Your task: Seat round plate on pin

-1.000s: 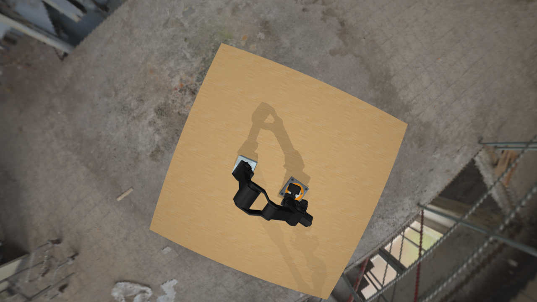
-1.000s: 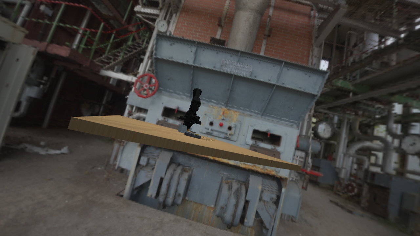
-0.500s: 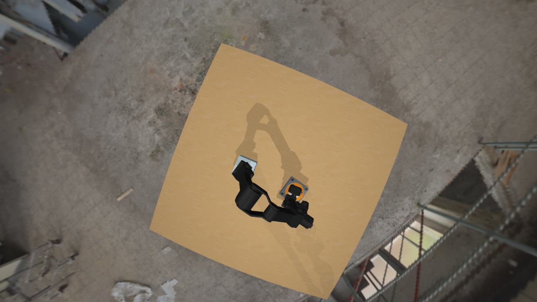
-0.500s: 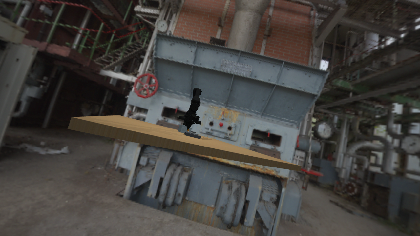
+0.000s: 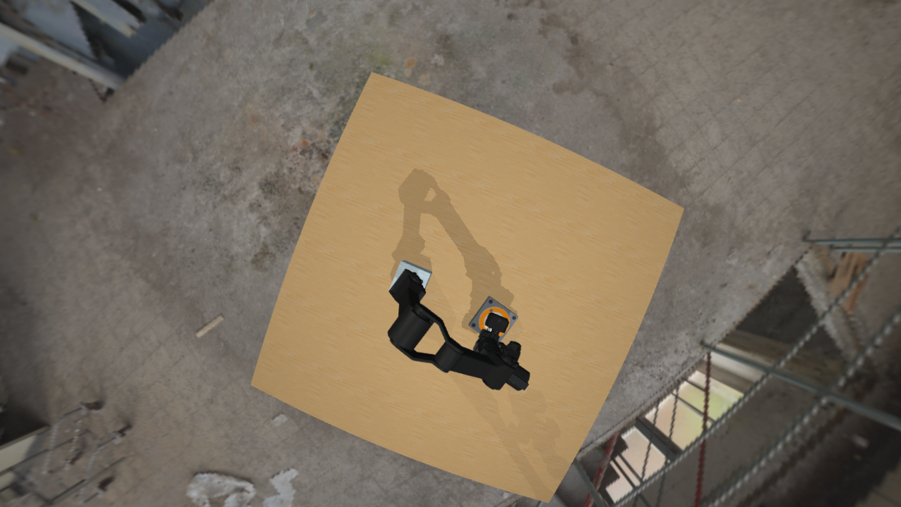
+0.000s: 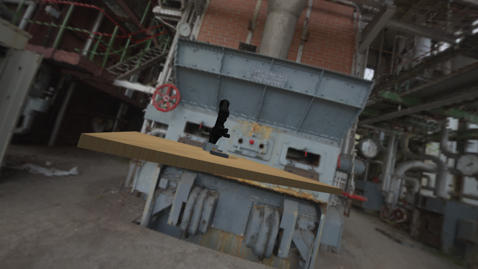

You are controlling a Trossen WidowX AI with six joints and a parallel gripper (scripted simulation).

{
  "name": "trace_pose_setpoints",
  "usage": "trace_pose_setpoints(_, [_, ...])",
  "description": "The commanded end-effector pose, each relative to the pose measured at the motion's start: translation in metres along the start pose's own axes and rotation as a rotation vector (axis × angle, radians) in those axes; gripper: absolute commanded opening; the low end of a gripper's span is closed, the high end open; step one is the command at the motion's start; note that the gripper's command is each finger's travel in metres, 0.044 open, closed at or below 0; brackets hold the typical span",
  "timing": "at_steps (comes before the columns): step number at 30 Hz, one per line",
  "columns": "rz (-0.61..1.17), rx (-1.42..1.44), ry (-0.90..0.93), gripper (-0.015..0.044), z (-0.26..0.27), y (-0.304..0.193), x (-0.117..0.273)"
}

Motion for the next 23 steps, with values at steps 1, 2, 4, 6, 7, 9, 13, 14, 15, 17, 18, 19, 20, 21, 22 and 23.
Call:
trace_pose_setpoints(1, [-0.008,0.004,-0.007,0.0,0.0008,-0.0009,0.0154])
trace_pose_setpoints(2, [-0.008,0.004,-0.007,0.0,0.0008,-0.0009,0.0154])
trace_pose_setpoints(4, [-0.01,0.001,-0.005,0.0,0.0004,0.0001,0.0086])
trace_pose_setpoints(6, [-0.01,0.001,-0.005,0.0,0.0004,0.0001,0.0086])
trace_pose_setpoints(7, [-0.01,0.001,-0.005,0.0,0.0004,0.0001,0.0086])
trace_pose_setpoints(9, [-0.01,0.001,-0.005,0.0,0.0004,0.0001,0.0086])
trace_pose_setpoints(13, [-0.01,0.001,-0.005,0.0,0.0004,0.0001,0.0086])
trace_pose_setpoints(14, [-0.01,0.001,-0.005,0.0,0.0004,0.0001,0.0086])
trace_pose_setpoints(15, [-0.01,0.001,-0.005,0.0,0.0004,0.0001,0.0086])
trace_pose_setpoints(17, [-0.01,0.001,-0.005,0.0,0.0004,0.0001,0.0086])
trace_pose_setpoints(18, [-0.01,0.001,-0.005,0.0,0.0004,0.0001,0.0086])
trace_pose_setpoints(19, [-0.01,0.001,-0.005,0.0,0.0004,0.0001,0.0086])
trace_pose_setpoints(20, [-0.01,0.001,-0.005,0.0,0.0004,0.0001,0.0086])
trace_pose_setpoints(21, [-0.01,0.001,-0.005,0.0,0.0004,0.0001,0.0086])
trace_pose_setpoints(22, [-0.01,0.001,-0.005,0.0,0.0004,0.0001,0.0086])
trace_pose_setpoints(23, [-0.01,0.001,-0.005,0.0,0.0004,0.0001,0.0086])
Point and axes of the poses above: the point midway between the two fingers, 35 mm back from their tips, its own x axis back along the fingers, its own z axis across the jaws, y = z × x, the point moved 6 cm from there along x, back along the fingers, and after that the axes turned 10 degrees about x, right-handed, at the moved point
